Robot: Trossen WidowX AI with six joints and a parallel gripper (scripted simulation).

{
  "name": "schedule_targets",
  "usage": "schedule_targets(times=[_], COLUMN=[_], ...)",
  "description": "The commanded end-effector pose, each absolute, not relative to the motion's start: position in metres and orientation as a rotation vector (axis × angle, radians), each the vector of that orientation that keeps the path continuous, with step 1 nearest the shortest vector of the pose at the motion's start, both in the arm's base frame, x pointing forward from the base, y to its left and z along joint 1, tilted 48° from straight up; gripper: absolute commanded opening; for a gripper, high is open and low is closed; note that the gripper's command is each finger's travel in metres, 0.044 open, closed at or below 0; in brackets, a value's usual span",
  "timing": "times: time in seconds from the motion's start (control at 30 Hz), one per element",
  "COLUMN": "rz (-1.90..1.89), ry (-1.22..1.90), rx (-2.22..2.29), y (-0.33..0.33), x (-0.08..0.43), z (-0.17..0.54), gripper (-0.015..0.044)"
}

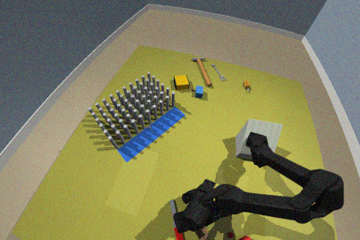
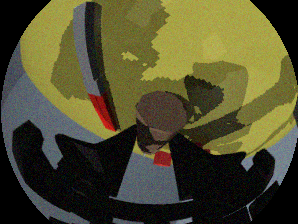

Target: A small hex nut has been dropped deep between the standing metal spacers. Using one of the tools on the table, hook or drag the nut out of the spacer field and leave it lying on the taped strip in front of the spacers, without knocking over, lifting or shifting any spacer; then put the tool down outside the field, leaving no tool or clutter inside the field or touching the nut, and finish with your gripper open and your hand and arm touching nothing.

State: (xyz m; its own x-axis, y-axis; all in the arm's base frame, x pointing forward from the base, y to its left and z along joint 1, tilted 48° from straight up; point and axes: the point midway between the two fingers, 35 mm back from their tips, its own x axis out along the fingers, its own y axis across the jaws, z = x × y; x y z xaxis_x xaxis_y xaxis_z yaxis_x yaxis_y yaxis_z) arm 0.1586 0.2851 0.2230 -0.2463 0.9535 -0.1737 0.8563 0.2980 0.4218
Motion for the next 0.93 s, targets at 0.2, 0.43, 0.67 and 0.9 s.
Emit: schedule_targets(times=[0.2, 0.43, 0.67, 0.9], rz=[0.344, 0.346, 0.346, 0.346], ry=[2.18, 2.183, 2.183, 2.183], rx=[1.631, 1.631, 1.631, 1.631], y=[0.2871, 0.2877, 0.2877, 0.2877], x=[0.1571, 0.1562, 0.1562, 0.1562], z=[0.2234, 0.2229, 0.2229, 0.2229], gripper=[0.0, 0.0053, 0.0236, 0.042])
